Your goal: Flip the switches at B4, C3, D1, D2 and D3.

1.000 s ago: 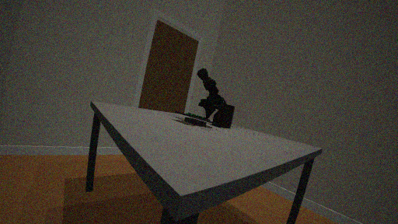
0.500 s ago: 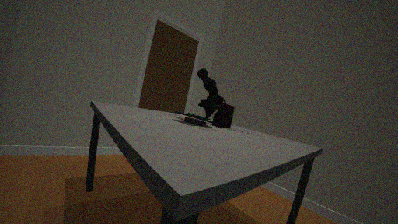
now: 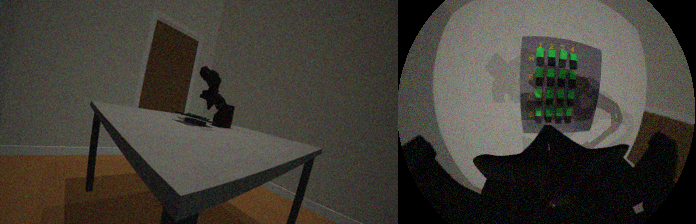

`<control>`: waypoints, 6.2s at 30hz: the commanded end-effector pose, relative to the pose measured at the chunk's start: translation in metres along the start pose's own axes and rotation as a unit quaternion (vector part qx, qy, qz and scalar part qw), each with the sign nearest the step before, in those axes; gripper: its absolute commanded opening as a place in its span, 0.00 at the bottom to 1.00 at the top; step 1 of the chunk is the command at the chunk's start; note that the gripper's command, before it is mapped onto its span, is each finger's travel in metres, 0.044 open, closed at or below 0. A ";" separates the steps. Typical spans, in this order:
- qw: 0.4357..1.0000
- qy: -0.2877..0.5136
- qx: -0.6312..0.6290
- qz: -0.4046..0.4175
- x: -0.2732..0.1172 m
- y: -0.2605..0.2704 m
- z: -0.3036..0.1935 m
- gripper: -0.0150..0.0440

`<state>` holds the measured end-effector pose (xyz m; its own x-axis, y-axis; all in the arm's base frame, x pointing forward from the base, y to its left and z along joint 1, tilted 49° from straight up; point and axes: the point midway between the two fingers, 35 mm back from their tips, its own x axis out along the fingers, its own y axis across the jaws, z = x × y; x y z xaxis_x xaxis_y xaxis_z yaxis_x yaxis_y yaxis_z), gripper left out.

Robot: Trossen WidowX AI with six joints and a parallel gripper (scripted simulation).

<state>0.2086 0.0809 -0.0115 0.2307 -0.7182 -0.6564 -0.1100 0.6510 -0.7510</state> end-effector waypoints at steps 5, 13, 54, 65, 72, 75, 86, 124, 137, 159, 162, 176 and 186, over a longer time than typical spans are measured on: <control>1.000 0.010 0.001 -0.001 0.027 -0.010 0.001 0.25; 1.000 0.012 0.000 -0.002 0.039 -0.010 0.001 0.25; 1.000 0.012 0.000 -0.002 0.059 -0.010 0.001 0.25; 1.000 0.012 0.000 -0.002 0.061 -0.010 0.001 0.25; 1.000 0.012 0.000 -0.002 0.062 -0.010 0.001 0.25; 1.000 0.012 0.000 -0.002 0.062 -0.010 0.001 0.25; 1.000 0.012 0.000 -0.002 0.063 -0.011 0.001 0.25; 1.000 -0.014 -0.001 -0.002 0.034 -0.033 -0.020 0.25; 1.000 -0.014 -0.001 -0.003 0.053 -0.033 -0.020 0.25; 1.000 -0.014 -0.001 -0.003 0.059 -0.033 -0.020 0.25; 1.000 -0.014 -0.001 -0.003 0.059 -0.033 -0.020 0.25; 1.000 -0.014 -0.001 -0.003 0.060 -0.033 -0.020 0.25; 1.000 -0.014 -0.001 -0.003 0.062 -0.033 -0.020 0.25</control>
<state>0.2069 0.0109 -0.0281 0.2561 -0.7134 -0.6523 -0.1074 0.6496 -0.7527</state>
